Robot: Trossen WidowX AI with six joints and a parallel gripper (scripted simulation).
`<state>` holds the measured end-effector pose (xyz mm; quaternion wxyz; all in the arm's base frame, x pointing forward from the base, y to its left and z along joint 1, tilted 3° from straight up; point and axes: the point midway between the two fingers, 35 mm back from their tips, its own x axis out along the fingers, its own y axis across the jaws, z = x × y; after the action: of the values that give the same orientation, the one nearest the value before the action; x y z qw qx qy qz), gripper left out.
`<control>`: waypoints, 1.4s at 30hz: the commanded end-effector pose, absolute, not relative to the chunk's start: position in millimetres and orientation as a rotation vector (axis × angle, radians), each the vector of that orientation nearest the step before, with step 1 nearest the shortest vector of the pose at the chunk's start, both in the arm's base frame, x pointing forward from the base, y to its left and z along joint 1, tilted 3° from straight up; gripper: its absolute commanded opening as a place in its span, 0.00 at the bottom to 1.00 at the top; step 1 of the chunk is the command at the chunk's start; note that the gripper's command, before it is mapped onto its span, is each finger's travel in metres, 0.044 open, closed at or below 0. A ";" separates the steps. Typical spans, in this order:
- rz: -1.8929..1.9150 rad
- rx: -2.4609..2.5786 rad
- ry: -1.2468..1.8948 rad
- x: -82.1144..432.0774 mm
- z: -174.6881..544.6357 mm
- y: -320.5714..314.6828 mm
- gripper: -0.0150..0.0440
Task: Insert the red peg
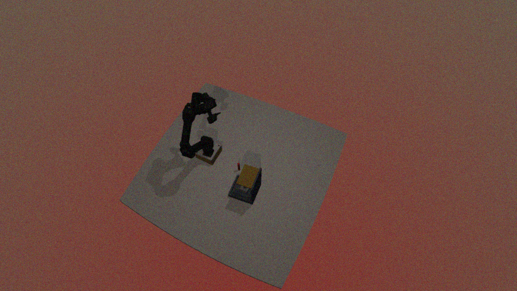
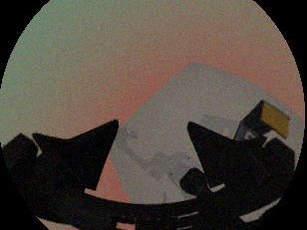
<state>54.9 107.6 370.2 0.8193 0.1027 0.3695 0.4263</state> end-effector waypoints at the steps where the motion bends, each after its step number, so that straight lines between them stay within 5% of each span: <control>1: 0.858 0.273 0.821 57.0 364.7 114.9 1.00; 42: 0.234 0.931 0.995 134.2 289.8 149.4 1.00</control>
<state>128.6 149.0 295.2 0.7793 0.4101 0.4570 0.1253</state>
